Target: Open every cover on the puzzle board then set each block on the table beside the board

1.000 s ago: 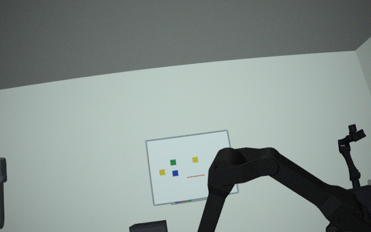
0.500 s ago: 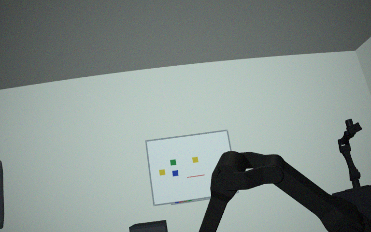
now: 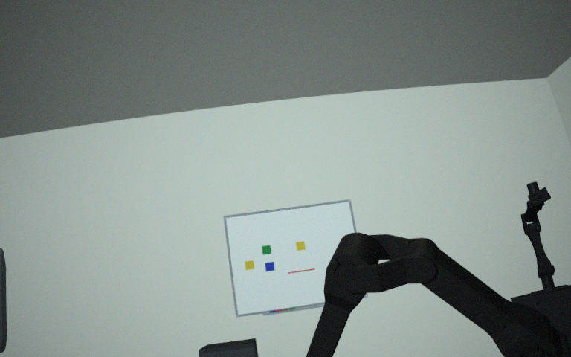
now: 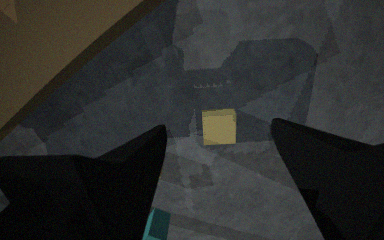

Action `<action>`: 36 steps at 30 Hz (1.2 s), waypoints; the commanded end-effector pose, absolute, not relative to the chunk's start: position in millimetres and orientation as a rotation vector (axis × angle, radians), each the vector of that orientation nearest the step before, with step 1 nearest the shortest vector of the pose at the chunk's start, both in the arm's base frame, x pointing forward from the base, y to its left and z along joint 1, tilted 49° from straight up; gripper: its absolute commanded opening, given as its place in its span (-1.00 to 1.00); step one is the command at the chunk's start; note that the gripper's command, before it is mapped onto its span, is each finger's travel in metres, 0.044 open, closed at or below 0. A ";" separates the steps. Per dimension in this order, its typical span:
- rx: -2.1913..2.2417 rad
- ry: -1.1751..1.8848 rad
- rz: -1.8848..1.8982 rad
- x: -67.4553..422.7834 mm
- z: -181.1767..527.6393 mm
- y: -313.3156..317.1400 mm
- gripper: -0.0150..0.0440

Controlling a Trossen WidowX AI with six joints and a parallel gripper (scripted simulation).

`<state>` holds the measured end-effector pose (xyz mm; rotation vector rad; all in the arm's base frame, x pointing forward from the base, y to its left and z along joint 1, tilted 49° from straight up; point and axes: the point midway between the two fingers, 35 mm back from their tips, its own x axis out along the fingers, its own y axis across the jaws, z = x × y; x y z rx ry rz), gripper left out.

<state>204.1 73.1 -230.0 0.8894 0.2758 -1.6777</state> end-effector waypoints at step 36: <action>0.526 0.665 -1.507 239.3 -164.7 122.8 0.20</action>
